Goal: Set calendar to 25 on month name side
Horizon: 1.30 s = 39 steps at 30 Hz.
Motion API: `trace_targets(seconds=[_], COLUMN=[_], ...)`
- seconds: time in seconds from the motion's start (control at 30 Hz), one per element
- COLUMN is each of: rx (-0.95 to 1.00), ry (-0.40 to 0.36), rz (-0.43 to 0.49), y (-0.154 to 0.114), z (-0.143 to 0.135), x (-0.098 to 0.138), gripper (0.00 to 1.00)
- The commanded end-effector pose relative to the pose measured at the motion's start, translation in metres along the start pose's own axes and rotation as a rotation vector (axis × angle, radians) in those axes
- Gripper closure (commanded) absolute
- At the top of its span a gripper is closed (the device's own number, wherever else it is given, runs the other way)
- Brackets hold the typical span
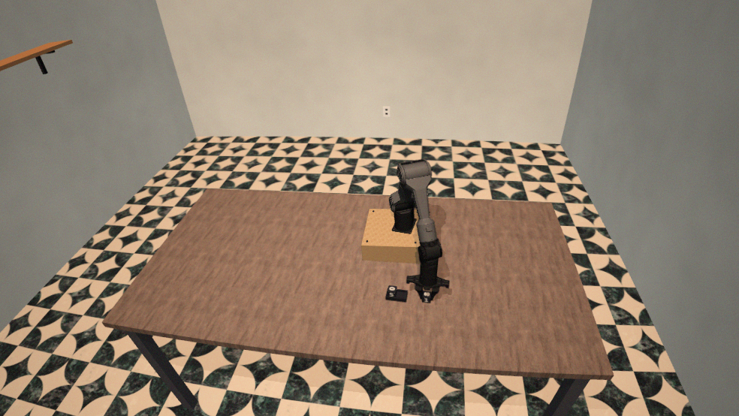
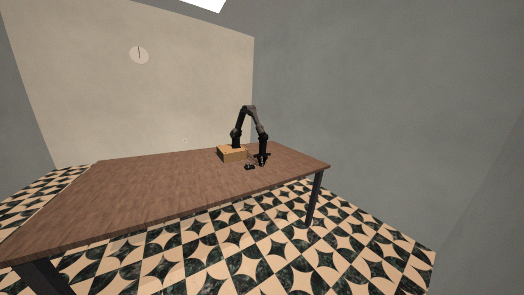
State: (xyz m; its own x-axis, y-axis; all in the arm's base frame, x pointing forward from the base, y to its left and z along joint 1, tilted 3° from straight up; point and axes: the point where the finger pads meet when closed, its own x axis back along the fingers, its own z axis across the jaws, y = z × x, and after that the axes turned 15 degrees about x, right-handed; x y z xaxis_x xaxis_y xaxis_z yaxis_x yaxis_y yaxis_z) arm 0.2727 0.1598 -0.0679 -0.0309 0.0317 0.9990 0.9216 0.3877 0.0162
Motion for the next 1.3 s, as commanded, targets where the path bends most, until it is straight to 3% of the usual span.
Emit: trace_targets(seconds=[0.0,1.27], rx=[-0.001,-0.001], ry=[0.0,0.0], rz=[-0.001,0.0], y=[0.0001,-0.0001], z=[-0.0003,-0.0003], x=[0.0002,-0.004], gripper=[0.66,0.66])
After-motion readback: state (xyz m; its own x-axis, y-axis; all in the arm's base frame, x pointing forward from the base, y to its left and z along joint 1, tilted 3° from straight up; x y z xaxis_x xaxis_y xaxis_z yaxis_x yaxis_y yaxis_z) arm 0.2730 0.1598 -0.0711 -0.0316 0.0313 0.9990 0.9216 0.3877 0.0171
